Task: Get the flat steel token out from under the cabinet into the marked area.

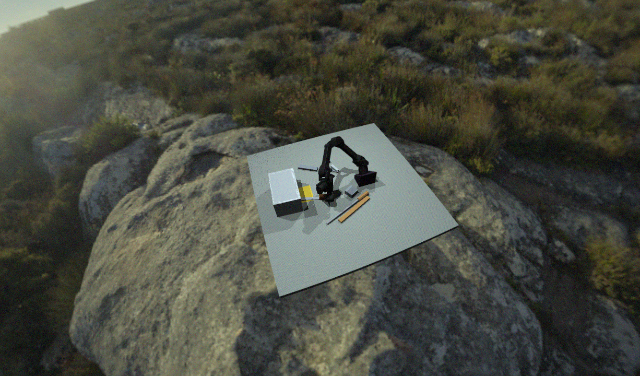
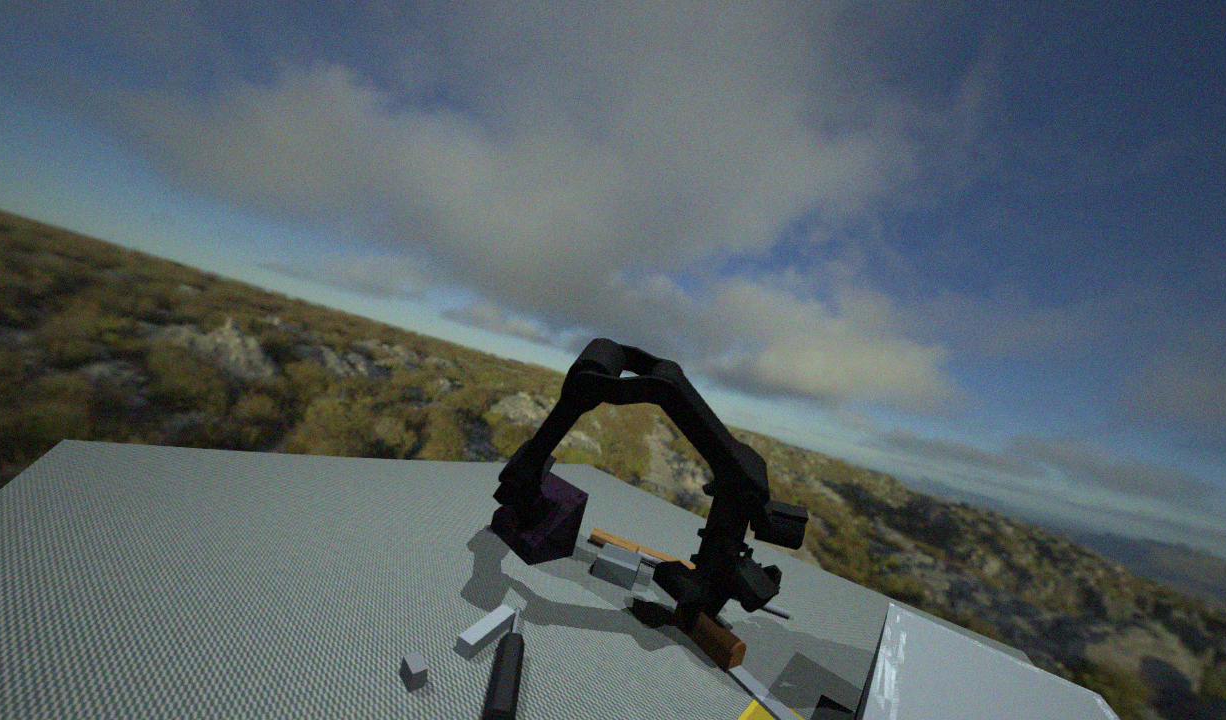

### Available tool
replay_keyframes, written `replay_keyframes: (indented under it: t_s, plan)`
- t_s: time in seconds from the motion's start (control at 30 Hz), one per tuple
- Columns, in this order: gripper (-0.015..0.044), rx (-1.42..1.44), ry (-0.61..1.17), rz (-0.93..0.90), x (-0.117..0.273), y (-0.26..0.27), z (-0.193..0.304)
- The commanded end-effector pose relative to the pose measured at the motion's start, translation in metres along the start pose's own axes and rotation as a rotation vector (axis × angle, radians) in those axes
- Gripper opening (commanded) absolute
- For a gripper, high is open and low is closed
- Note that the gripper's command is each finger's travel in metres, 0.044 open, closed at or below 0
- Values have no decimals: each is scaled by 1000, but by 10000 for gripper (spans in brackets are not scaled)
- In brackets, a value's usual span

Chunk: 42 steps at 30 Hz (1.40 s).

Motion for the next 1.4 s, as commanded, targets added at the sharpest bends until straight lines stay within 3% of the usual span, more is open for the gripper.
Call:
replay_keyframes:
  t_s: [0.0,1.37]
  plan:
    - [0,-2,2,-4,0,1,-9]
    - [0,-4,-1,-4,1,5,-55]
Point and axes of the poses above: the point midway between the two fingers, 35 mm back from their tips, its own x axis back along the fingers, its own y axis across the jaws, z = x × y, the point moved 9 cm from there along x, back along the fingers, and after that the axes turned 5 degrees about -x, right-handed, at the moved point
